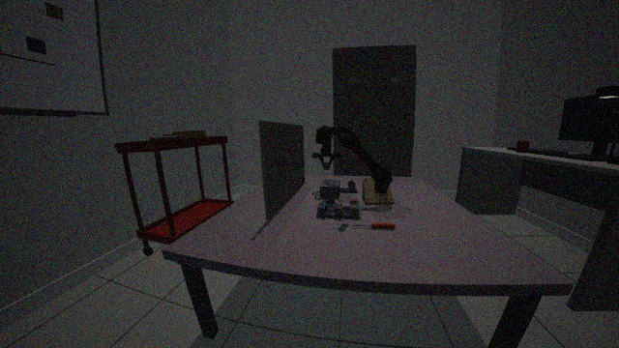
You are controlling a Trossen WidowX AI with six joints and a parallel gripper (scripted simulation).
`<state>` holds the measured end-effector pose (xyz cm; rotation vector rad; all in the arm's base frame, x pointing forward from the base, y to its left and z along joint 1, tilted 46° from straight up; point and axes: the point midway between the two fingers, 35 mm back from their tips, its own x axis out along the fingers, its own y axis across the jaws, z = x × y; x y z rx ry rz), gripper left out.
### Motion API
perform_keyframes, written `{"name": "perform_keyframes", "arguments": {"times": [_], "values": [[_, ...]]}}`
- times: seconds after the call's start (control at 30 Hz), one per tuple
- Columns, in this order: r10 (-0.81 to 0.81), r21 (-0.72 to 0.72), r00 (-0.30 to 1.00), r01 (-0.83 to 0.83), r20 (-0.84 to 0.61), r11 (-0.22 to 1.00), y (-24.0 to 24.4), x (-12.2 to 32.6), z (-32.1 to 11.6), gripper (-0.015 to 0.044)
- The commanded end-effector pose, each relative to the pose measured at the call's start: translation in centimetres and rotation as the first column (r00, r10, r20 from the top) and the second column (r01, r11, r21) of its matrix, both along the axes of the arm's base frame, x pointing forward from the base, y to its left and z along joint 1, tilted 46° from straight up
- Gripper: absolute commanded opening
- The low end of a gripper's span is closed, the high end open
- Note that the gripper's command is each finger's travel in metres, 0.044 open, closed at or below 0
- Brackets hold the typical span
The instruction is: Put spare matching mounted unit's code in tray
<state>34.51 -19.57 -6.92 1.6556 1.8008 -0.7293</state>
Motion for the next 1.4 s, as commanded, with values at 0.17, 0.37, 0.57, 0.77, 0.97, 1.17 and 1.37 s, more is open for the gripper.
{"name": "perform_keyframes", "arguments": {"times": [0.17,0.37,0.57,0.77,0.97,1.17,1.37], "values": [[-0.006,0.005,1.000,0.006,-0.003,1.000,0.6,0.1,-0.6,0.0000],[-0.005,0.006,1.000,0.005,-0.003,1.000,0.9,0.1,-1.0,0.0000],[-0.005,0.007,1.000,0.005,-0.003,1.000,1.2,0.1,-1.3,0.0000],[-0.004,0.007,1.000,0.004,-0.003,1.000,1.5,0.2,-1.7,0.0000],[-0.003,0.008,1.000,0.003,-0.004,1.000,1.8,0.2,-2.1,0.0000],[-0.003,0.009,1.000,0.003,-0.004,1.000,2.1,0.2,-2.4,0.0000],[-0.002,0.009,1.000,0.002,-0.004,1.000,2.4,0.2,-2.8,0.0000]]}}
